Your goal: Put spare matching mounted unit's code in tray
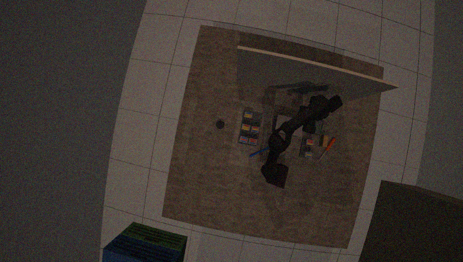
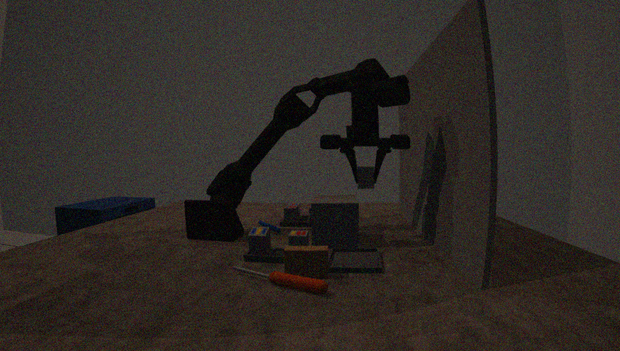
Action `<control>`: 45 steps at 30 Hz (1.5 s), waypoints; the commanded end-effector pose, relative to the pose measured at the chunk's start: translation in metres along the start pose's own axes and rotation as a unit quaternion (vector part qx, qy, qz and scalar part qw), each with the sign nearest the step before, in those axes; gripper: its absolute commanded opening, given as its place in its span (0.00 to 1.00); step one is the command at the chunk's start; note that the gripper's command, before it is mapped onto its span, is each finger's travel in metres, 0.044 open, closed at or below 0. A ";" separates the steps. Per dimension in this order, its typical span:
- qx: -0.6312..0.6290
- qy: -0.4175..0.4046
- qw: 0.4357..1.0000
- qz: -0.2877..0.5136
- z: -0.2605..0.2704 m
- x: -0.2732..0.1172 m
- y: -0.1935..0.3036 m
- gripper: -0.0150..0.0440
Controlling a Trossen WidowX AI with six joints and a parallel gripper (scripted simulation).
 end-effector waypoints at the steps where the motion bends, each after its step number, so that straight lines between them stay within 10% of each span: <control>1: -0.002 0.002 1.000 0.000 -0.002 -0.001 0.030 0.25; 13: -0.006 -0.001 1.000 -0.011 0.002 0.012 0.107 0.25; 45: -0.007 0.000 1.000 -0.010 -0.001 0.030 0.108 0.25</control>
Point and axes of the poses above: the point midway between the two fingers, 35 mm back from their tips, its own x axis out along the fingers, its own z axis across the jaws, y = z × x, the point moved 10 cm from there along -x, back along the fingers, and after that the axes turned 9 degrees about x, right-handed, at the moved point
